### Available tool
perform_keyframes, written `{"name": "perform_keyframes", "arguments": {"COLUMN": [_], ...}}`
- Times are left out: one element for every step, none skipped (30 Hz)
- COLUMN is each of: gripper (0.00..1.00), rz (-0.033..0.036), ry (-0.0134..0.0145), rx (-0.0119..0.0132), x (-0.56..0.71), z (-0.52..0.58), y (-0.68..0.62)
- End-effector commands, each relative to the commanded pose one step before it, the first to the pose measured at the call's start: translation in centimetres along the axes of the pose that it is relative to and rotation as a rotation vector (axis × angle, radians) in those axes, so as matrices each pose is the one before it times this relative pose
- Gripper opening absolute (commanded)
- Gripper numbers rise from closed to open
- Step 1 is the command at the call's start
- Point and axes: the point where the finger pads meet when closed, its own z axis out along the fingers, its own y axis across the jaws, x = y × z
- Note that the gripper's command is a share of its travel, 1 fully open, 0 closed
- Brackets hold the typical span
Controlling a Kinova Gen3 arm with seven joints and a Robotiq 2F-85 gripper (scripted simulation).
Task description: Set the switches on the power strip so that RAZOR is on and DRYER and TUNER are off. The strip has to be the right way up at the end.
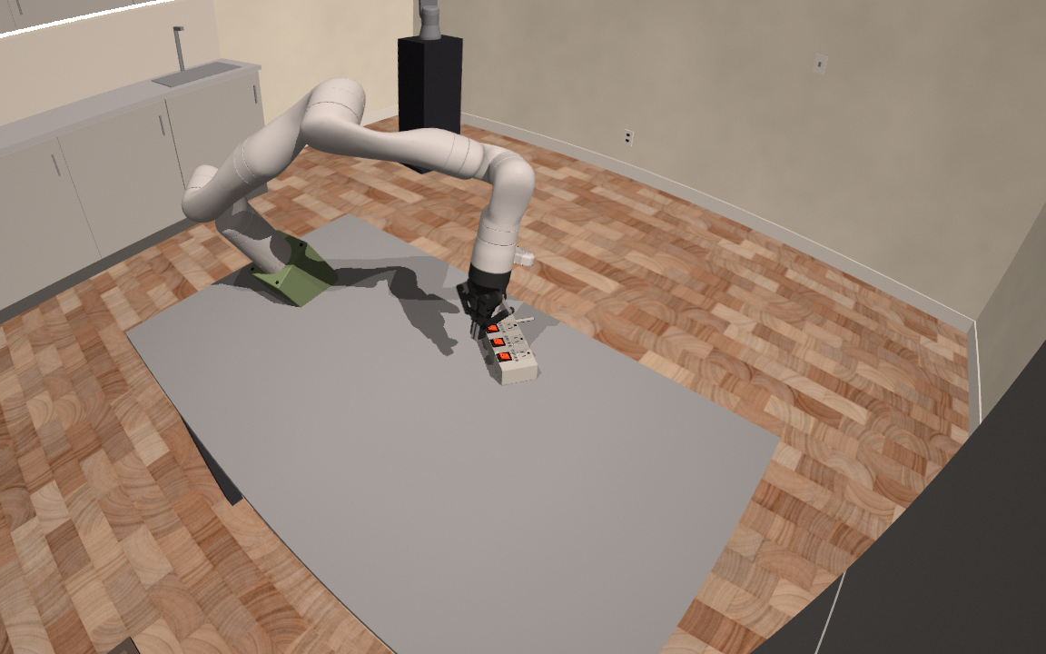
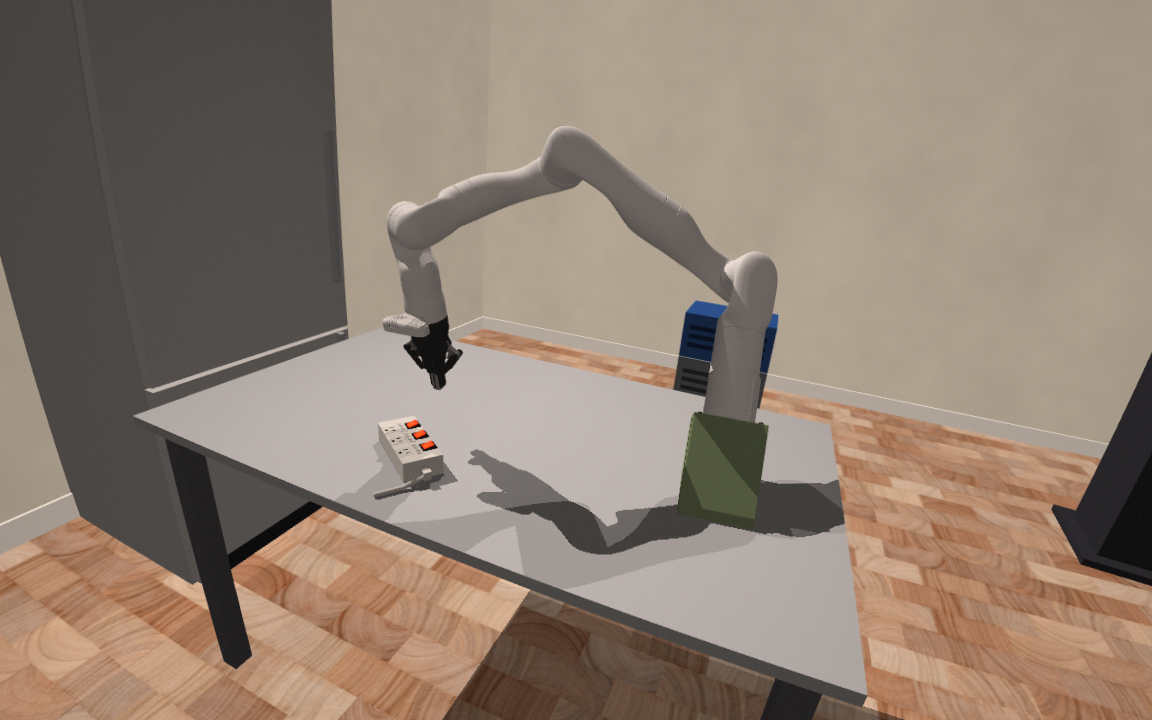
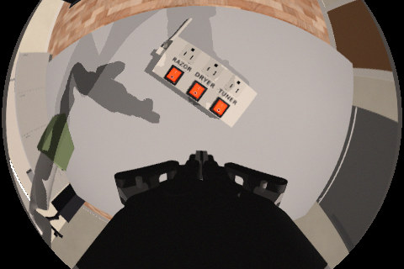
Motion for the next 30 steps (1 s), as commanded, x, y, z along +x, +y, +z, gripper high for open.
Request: {"name": "perform_keyframes", "arguments": {"gripper": [0.0, 0.0, 0.0, 0.0, 0.0, 0.0, 0.0, 0.0, 0.0, 0.0, 0.0, 0.0, 0.0, 0.0, 0.0, 0.0, 0.0, 0.0, 0.0, 0.0, 0.0, 0.0, 0.0, 0.0, 0.0, 0.0, 0.0, 0.0, 0.0, 0.0], "rz": [-0.00069, 0.0, 0.0, 0.0, 0.00272, 0.0, 0.0, 0.00251, 0.0, 0.0, 0.0023, 0.0, 0.0, 0.0021, 0.0, 0.0, 0.00191, 0.0, 0.0, 0.0, 0.0, 0.00172, 0.00154, 0.0, 0.0, 0.00137, 0.00121, 0.0, 0.0, 0.00106], "ry": [0.00037, 0.0, 0.0, 0.0, -0.00165, 0.0, 0.0, -0.00151, 0.0, 0.0, -0.00138, 0.0, 0.0, -0.00126, 0.0, 0.0, -0.00114, 0.0, 0.0, 0.0, 0.0, -0.00102, -0.00092, 0.0, 0.0, -0.00081, -0.00072, 0.0, 0.0, -0.00062], "rx": [-0.00329, 0.0, 0.0, 0.0, -0.00184, 0.0, 0.0, -0.00171, 0.0, 0.0, -0.00158, 0.0, 0.0, -0.00145, 0.0, 0.0, -0.00132, 0.0, 0.0, 0.0, 0.0, -0.0012, -0.00108, 0.0, 0.0, -0.00096, -0.00085, 0.0, 0.0, -0.00075], "x": [0.14, 0.0, 0.0, 0.0, 0.068, 0.0, 0.0, 0.063, 0.0, 0.0, 0.058, 0.0, 0.0, 0.053, 0.0, 0.0, 0.048, 0.0, 0.0, 0.0, 0.0, 0.043, 0.039, 0.0, 0.0, 0.035, 0.031, 0.0, 0.0, 0.027], "z": [-0.161, 0.0, 0.0, 0.0, -0.021, 0.0, 0.0, -0.02, 0.0, 0.0, -0.018, 0.0, 0.0, -0.017, 0.0, 0.0, -0.016, 0.0, 0.0, 0.0, 0.0, -0.014, -0.013, 0.0, 0.0, -0.011, -0.01, 0.0, 0.0, -0.009], "y": [0.011, 0.0, 0.0, 0.0, 0.006, 0.0, 0.0, 0.005, 0.0, 0.0, 0.005, 0.0, 0.0, 0.004, 0.0, 0.0, 0.004, 0.0, 0.0, 0.0, 0.0, 0.003, 0.003, 0.0, 0.0, 0.002, 0.002, 0.0, 0.0, 0.002]}}
